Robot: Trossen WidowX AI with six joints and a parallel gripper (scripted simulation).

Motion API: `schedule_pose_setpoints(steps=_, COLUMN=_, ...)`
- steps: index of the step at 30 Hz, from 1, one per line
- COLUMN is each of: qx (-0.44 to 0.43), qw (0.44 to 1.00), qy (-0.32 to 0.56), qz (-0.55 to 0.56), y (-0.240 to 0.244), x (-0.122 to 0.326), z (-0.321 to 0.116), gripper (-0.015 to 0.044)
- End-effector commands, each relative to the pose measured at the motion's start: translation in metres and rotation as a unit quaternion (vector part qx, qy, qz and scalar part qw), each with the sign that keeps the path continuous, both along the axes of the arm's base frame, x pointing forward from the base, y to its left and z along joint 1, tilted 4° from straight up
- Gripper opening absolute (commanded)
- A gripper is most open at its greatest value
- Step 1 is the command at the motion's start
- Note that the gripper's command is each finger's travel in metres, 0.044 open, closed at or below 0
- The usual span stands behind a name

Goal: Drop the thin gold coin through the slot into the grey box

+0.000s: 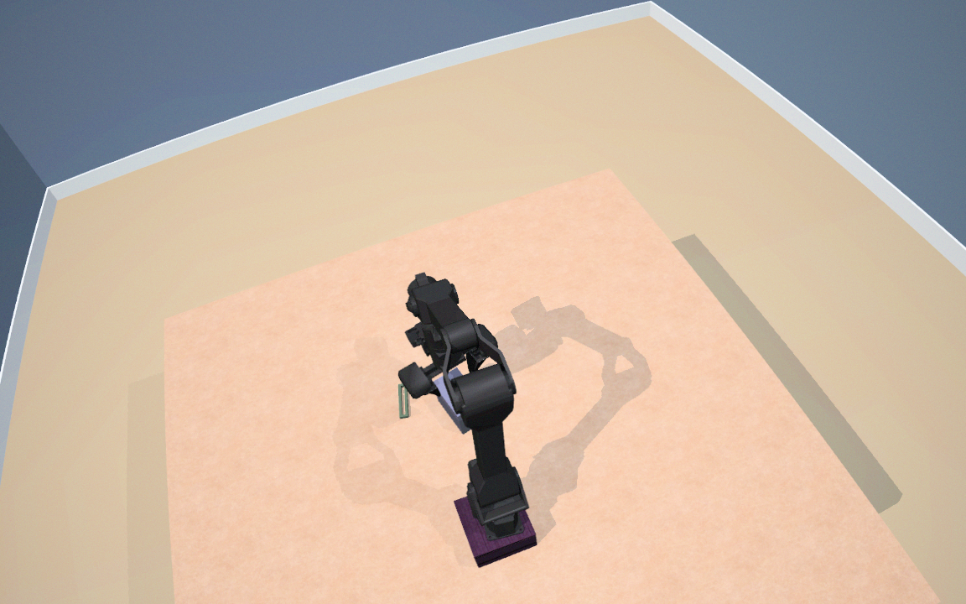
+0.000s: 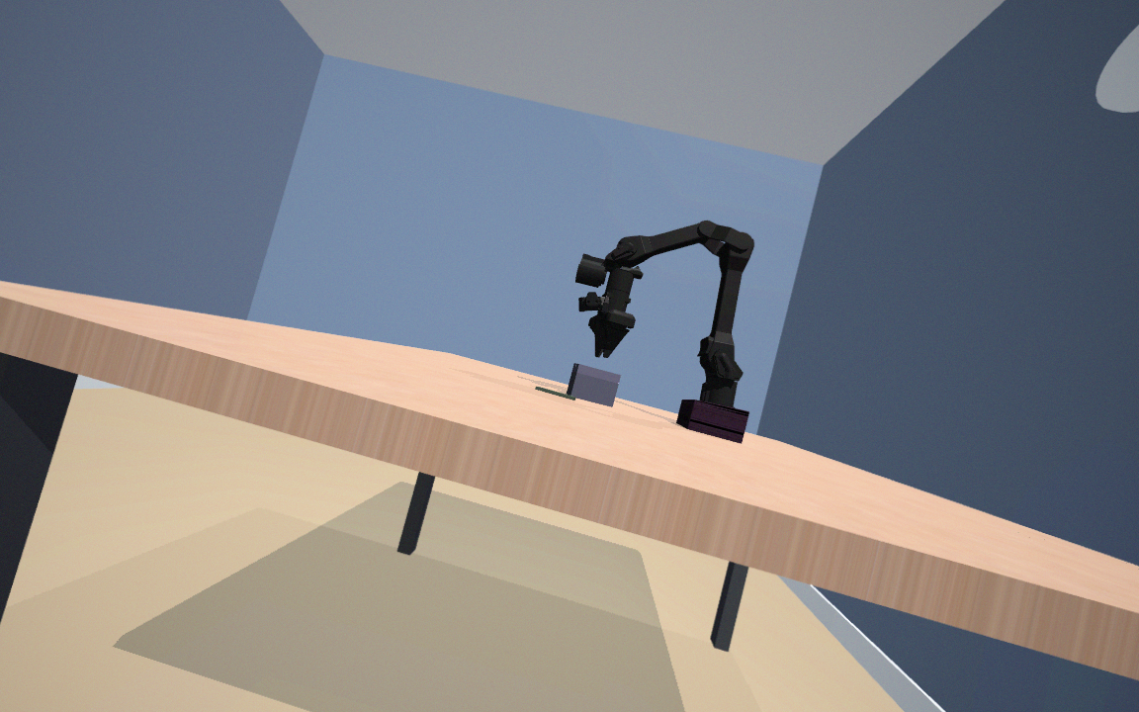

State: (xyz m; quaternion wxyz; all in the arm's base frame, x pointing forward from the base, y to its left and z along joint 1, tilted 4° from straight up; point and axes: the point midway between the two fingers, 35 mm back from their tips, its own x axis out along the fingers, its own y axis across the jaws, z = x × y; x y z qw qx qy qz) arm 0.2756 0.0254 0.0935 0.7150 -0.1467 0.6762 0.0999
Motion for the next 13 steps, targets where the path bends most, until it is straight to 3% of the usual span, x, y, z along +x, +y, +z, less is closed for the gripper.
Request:
schedule_pose_setpoints(steps=1, qx=0.0, qw=1.0, qy=-0.003, qz=-0.001, y=0.001, x=-0.002, z=0.025, gripper=0.044)
schedule_pose_setpoints(steps=4, qx=0.0, qw=1.0, qy=-0.001, qz=0.0, y=0.002, x=-0.007, z=0.046, gripper=0.044)
schedule_pose_setpoints(steps=13, qx=0.0, qw=1.0, qy=-0.001, qz=0.0, y=0.002, x=-0.007, z=0.046, gripper=0.044)
